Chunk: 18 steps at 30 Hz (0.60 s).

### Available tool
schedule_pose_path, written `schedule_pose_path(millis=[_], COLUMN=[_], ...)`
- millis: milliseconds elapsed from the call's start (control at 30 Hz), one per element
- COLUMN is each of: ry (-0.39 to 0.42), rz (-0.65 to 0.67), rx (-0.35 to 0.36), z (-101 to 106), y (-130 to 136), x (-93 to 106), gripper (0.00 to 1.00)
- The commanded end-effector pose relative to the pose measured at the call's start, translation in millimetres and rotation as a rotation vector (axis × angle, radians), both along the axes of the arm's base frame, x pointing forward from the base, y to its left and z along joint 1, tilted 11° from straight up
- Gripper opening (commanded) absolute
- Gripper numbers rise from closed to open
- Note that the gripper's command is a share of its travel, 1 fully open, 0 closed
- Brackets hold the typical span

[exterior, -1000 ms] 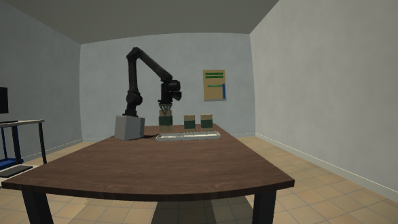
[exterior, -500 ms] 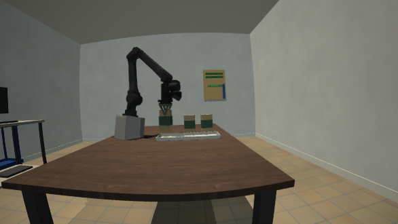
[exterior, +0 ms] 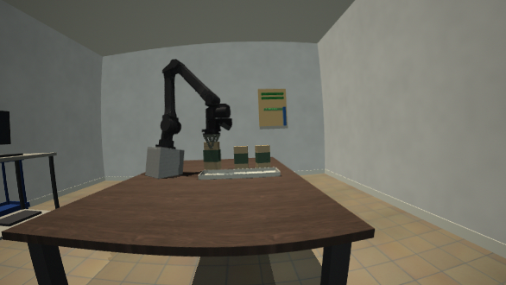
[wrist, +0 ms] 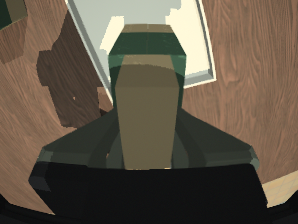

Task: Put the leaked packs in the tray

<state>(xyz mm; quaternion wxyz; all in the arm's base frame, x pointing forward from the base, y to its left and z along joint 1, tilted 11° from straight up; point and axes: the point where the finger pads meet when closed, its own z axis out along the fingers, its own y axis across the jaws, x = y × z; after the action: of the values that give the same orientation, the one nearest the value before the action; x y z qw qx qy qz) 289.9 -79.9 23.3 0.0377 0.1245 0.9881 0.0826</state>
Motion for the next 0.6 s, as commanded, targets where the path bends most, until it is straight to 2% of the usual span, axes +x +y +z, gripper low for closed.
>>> schedule_pose_path(millis=[0,133,200,300,400,567], ry=[-0.020,-0.012,-0.031,-0.011,-0.041,-0.034], rz=[-0.002,-0.002,-0.002,-0.003,-0.004,-0.003], rx=[-0.006,-0.003,-0.010,-0.003,-0.014,-0.012], z=[-2,-14,-13,-24,-18,-22], y=[1,4,1,5,1,3], x=[10.0,6.6,16.7,7.3,18.5,15.2], gripper=[0.24,0.24,0.24,0.24,0.24,0.24])
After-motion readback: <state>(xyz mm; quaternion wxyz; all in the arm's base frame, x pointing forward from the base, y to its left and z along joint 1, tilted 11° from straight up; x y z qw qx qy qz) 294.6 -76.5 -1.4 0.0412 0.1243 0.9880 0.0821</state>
